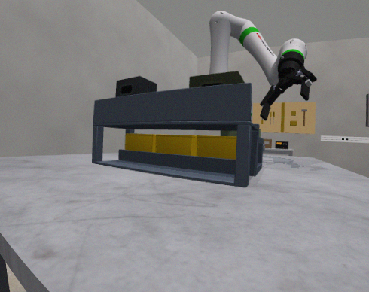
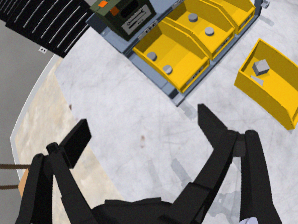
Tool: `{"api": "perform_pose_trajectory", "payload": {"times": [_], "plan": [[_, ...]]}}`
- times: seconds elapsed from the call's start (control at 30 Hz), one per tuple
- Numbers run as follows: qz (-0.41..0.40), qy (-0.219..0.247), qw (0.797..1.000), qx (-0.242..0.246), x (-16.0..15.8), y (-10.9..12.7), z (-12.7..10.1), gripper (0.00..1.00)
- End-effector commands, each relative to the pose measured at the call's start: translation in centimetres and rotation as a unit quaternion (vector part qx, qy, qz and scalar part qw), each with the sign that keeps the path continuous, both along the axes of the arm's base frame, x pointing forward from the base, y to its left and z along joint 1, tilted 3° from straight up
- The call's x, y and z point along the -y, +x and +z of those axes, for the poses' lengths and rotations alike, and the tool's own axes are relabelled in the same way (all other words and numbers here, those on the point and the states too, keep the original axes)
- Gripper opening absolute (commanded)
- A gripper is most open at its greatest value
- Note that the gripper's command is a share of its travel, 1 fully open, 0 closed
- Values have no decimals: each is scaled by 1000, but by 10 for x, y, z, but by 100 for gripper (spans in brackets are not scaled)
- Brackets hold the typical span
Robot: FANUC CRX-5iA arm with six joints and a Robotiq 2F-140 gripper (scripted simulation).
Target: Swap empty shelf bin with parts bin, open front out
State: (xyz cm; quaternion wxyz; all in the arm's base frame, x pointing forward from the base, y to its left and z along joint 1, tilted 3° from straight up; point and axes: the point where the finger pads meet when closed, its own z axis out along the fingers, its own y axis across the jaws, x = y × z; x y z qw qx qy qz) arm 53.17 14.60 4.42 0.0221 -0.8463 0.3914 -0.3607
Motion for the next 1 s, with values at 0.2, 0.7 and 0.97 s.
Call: {"api": "perform_pose_trajectory", "payload": {"times": [0.2,0.7,0.97], "plan": [[-9,-7,1000,17,0,11,85,100],[1,5,1000,-18,-4,-20,165,100],[3,6,1000,-20,-5,-23,168,100]]}}
